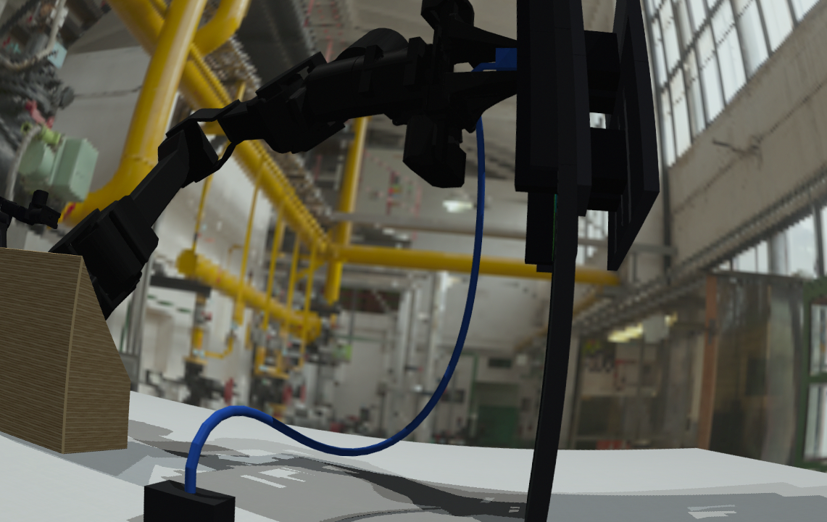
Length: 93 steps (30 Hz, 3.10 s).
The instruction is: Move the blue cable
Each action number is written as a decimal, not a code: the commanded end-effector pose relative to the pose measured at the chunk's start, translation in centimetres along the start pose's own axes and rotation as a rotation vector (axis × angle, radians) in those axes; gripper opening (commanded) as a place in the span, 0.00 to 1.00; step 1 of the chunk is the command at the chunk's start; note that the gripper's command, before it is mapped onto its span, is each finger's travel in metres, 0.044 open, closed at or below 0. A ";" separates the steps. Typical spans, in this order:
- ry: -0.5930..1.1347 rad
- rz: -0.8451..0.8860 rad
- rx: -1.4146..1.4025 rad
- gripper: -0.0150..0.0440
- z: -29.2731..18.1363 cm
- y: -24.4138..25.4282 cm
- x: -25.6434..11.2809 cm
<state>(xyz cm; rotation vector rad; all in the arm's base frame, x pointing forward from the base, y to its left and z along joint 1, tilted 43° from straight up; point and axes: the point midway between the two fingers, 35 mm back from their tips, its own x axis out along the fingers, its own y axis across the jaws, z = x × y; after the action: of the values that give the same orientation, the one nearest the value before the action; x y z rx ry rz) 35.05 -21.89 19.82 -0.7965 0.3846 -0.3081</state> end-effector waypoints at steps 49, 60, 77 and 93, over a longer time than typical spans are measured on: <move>0.001 0.003 0.001 0.25 -0.7 0.1 -2.6; 0.001 0.003 0.001 0.25 -0.9 0.1 -3.1; 0.002 0.004 0.001 0.25 -1.1 0.1 -4.0; 0.002 0.004 0.000 0.25 -1.4 0.1 -4.8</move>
<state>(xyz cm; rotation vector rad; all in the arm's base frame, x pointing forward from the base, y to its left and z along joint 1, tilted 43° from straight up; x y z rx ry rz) 30.55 -20.74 19.82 -0.7875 0.3891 -0.3027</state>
